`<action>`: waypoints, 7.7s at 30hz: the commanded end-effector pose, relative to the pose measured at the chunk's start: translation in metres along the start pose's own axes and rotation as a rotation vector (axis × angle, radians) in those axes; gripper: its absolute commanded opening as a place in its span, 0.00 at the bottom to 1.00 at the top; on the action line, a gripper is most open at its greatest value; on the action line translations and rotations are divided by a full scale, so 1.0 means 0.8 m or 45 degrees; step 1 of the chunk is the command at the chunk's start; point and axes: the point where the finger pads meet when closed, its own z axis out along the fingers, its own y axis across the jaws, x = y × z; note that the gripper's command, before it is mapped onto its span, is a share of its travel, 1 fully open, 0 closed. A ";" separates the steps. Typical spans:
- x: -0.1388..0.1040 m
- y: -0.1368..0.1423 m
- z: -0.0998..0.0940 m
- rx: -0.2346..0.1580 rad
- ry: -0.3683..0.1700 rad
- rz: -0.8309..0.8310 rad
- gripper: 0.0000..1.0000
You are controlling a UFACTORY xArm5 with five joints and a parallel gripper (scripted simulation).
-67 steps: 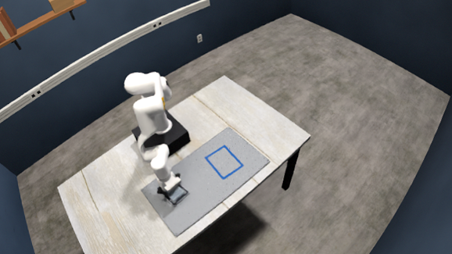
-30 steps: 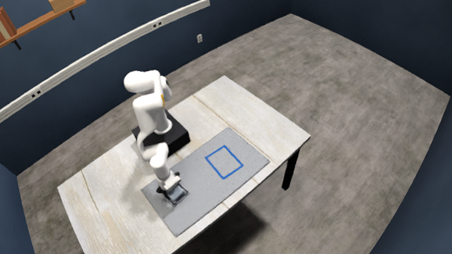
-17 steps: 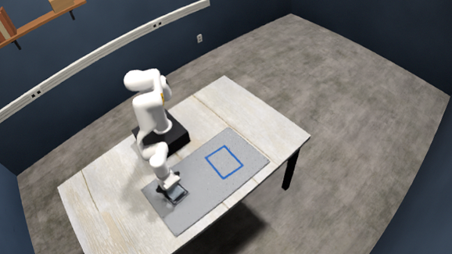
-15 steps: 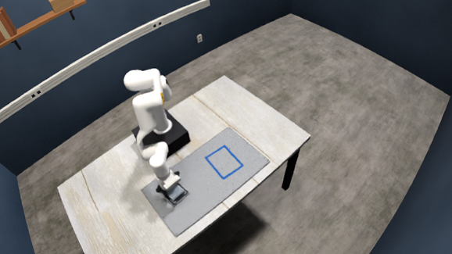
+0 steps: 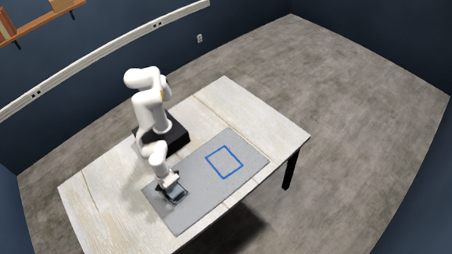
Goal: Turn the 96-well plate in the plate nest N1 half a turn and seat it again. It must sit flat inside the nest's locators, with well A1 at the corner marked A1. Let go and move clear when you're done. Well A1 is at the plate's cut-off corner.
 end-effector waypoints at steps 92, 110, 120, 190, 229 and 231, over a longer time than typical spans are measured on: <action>0.041 -0.174 -0.055 0.004 0.006 0.235 0.00; 0.056 -0.239 -0.053 0.004 0.006 0.235 0.00; 0.066 -0.280 -0.052 0.005 0.006 0.235 0.00; 0.099 -0.427 -0.047 0.006 0.006 0.235 0.00; 0.099 -0.427 0.007 0.006 0.006 0.235 0.00; 0.099 -0.427 0.011 0.006 0.006 0.235 0.00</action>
